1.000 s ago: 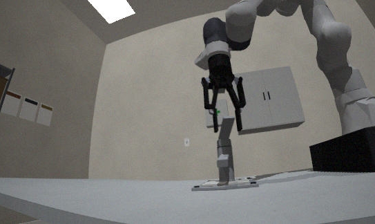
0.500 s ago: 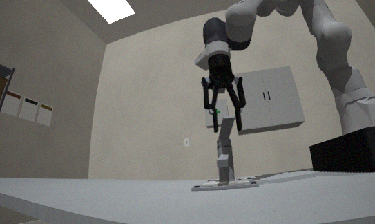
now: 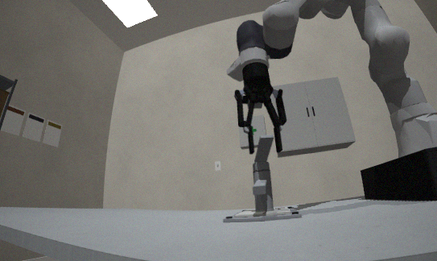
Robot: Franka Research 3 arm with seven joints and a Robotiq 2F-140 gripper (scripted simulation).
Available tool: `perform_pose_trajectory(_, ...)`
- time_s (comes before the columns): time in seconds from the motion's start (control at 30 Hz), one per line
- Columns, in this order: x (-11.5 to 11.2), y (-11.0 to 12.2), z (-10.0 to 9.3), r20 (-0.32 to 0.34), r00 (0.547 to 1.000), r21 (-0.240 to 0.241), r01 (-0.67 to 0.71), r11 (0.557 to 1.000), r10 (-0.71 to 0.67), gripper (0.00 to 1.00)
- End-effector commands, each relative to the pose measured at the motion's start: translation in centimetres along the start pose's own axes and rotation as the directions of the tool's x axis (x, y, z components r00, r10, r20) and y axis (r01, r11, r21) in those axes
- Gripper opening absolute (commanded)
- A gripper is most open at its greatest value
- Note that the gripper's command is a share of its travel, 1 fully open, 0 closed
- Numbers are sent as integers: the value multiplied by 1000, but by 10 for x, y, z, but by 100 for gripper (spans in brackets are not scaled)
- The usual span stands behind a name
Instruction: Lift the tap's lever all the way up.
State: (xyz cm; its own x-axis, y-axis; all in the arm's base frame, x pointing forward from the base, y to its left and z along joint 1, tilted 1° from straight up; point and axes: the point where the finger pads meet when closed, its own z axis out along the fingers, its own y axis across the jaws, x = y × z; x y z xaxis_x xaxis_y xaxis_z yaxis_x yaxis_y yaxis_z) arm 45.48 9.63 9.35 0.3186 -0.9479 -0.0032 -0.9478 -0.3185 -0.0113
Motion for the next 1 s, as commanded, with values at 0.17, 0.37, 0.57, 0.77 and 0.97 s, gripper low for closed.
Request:
perform_pose_trajectory(0.17, 0, 0, -7, 1, 1000, -1, 3, 1000, -3, 48)
perform_pose_trajectory(0.37, 0, 0, -19, 1, 1000, -1, 3, 1000, -3, 48)
perform_pose_trajectory(0.57, 0, 0, -36, 1, 1000, -1, 3, 1000, -3, 48)
perform_pose_trajectory(0.77, 0, 0, -47, 1, 1000, -1, 3, 1000, -3, 48)
perform_pose_trajectory(0.97, 0, 0, -62, 1, 1000, -1, 3, 1000, -3, 48)
